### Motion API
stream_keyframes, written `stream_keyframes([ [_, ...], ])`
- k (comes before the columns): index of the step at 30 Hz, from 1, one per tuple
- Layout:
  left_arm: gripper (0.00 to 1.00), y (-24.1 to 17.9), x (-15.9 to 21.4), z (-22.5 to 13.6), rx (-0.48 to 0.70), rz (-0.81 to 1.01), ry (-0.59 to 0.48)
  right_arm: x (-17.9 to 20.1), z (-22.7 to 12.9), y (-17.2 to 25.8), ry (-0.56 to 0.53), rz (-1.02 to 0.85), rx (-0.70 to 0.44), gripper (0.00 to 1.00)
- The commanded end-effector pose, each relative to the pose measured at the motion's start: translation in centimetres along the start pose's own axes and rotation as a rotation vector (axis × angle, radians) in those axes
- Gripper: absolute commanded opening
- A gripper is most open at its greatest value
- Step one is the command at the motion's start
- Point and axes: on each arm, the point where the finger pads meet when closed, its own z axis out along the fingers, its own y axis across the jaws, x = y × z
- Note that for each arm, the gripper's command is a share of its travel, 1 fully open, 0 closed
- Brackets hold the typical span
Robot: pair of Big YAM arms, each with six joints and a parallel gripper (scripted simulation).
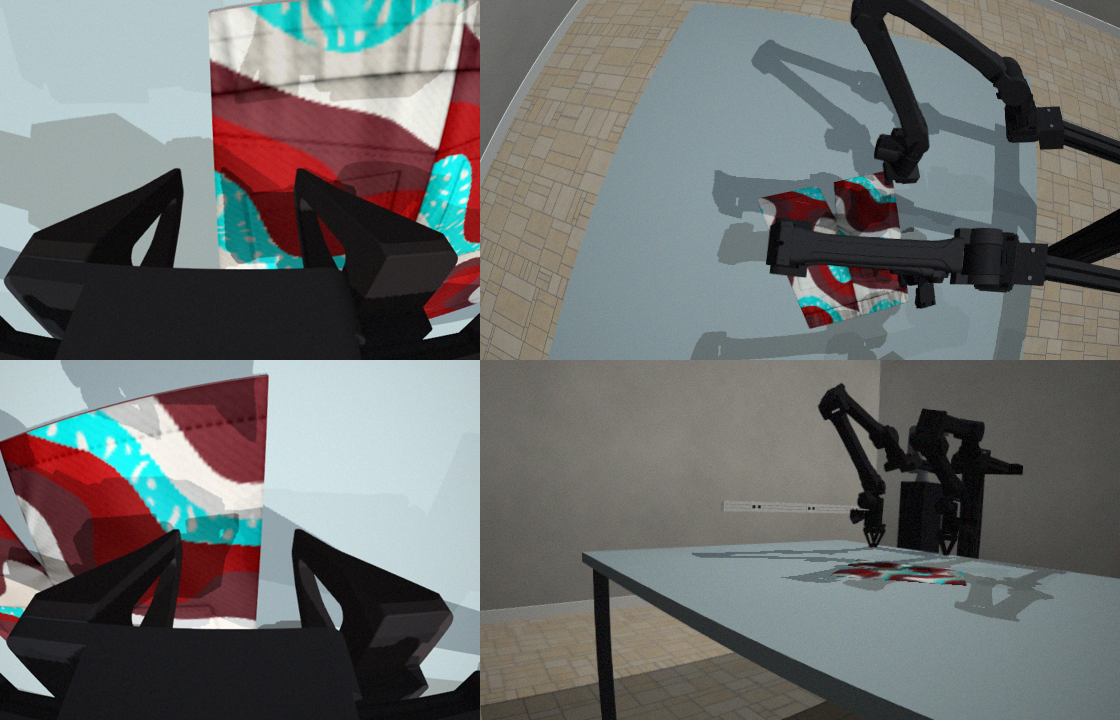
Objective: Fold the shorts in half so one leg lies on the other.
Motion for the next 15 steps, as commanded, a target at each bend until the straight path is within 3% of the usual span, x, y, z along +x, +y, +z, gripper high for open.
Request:
stream_keyframes([
  [1,0.56,1.0,-0.4,1.4,-0.029,0.016,-0.007,-0.3,1.8,-0.5,-0.004,-0.006,0.002,0.56],
  [15,0.56,0.8,-0.3,3.0,-0.026,0.018,-0.005,-0.3,4.4,-0.7,-0.005,-0.006,0.001,0.56],
])
